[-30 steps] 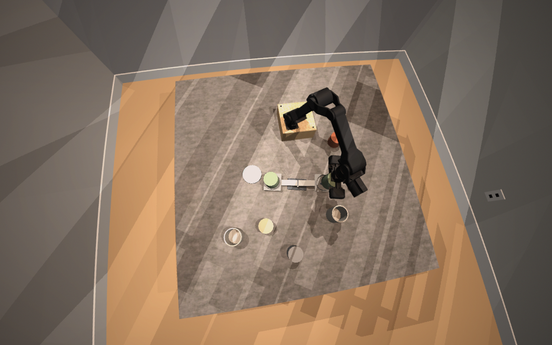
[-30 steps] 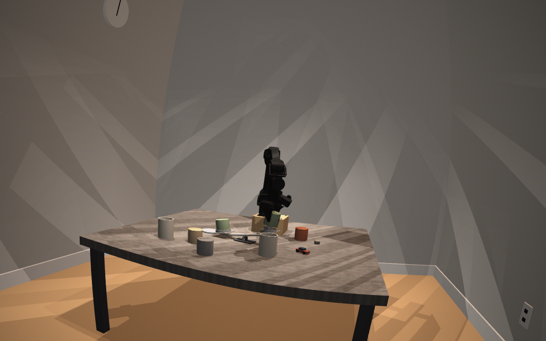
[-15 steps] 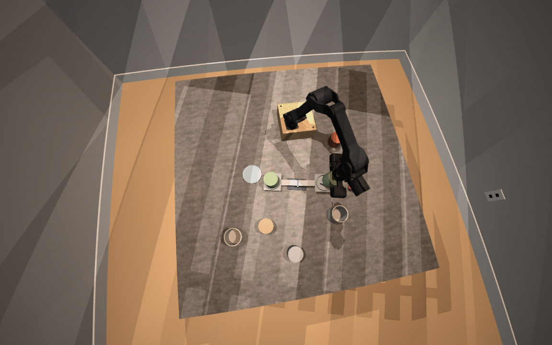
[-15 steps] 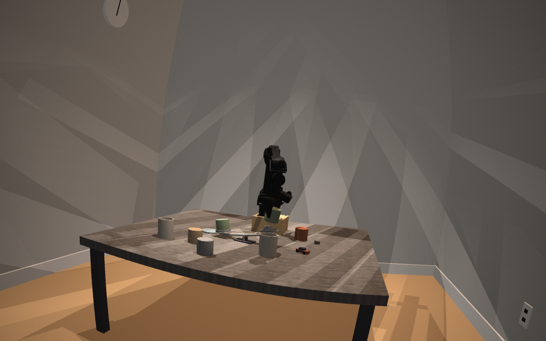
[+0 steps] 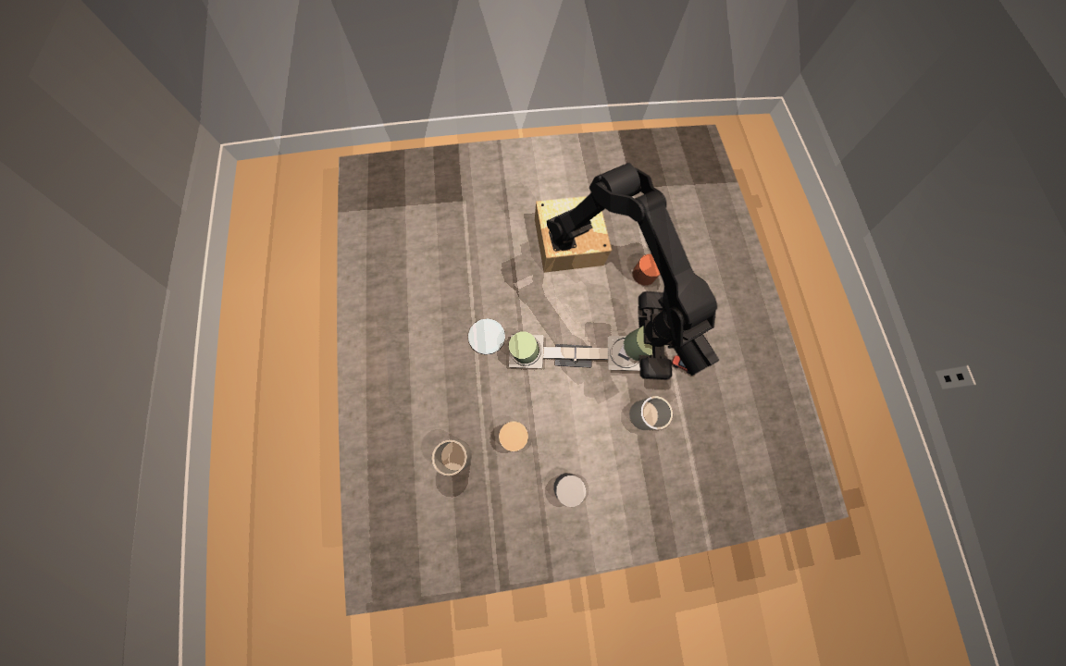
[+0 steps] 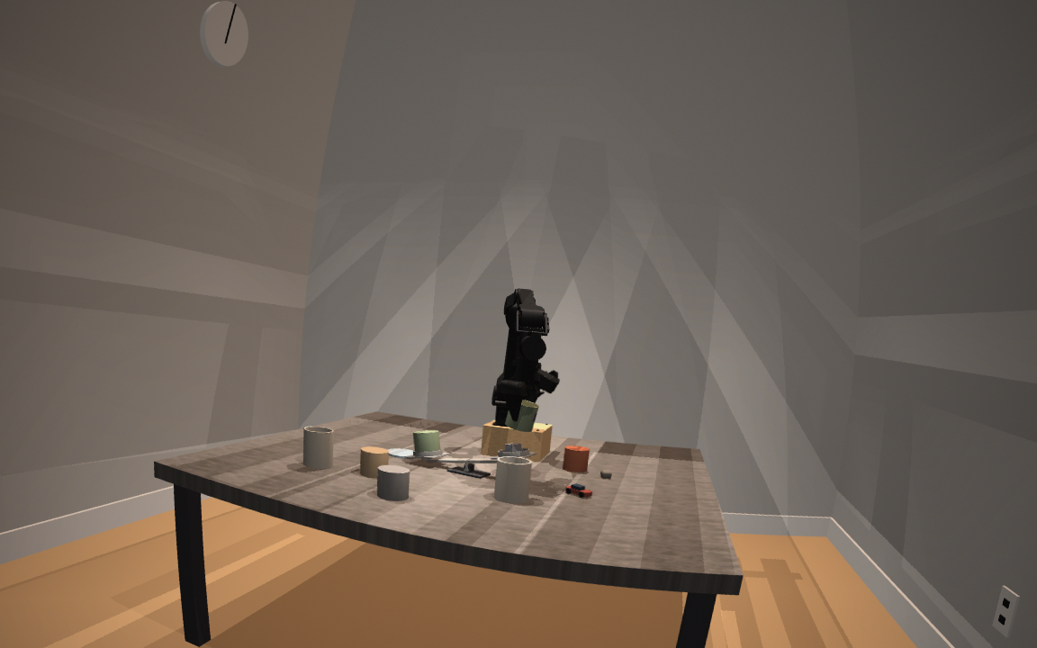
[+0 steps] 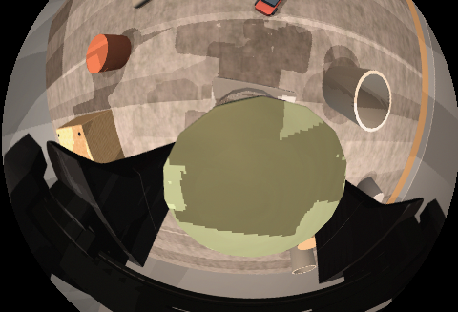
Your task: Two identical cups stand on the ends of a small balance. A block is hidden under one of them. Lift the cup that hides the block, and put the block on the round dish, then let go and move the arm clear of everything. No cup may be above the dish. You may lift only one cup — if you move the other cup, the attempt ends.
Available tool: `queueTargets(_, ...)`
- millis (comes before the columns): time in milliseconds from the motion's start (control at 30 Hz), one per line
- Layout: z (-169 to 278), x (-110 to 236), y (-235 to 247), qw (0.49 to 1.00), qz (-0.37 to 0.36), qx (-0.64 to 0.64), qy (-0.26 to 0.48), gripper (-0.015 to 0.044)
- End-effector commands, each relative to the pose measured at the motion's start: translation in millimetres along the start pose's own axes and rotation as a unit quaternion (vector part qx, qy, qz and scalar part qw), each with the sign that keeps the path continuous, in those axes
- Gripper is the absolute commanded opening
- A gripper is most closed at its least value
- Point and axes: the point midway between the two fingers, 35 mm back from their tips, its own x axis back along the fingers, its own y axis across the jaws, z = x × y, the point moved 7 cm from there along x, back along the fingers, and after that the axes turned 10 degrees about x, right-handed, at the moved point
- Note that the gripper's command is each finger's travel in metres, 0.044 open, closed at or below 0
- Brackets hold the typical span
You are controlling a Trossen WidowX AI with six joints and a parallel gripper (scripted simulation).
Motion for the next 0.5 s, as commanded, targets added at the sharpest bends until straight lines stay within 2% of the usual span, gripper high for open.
queueTargets(0,0.2,8.1,0.9,1.000,0.002,0.002,-0.003,0.0000)
queueTargets(467,0.3,3.8,0.7,1.000,0.000,0.000,0.000,0.0000)
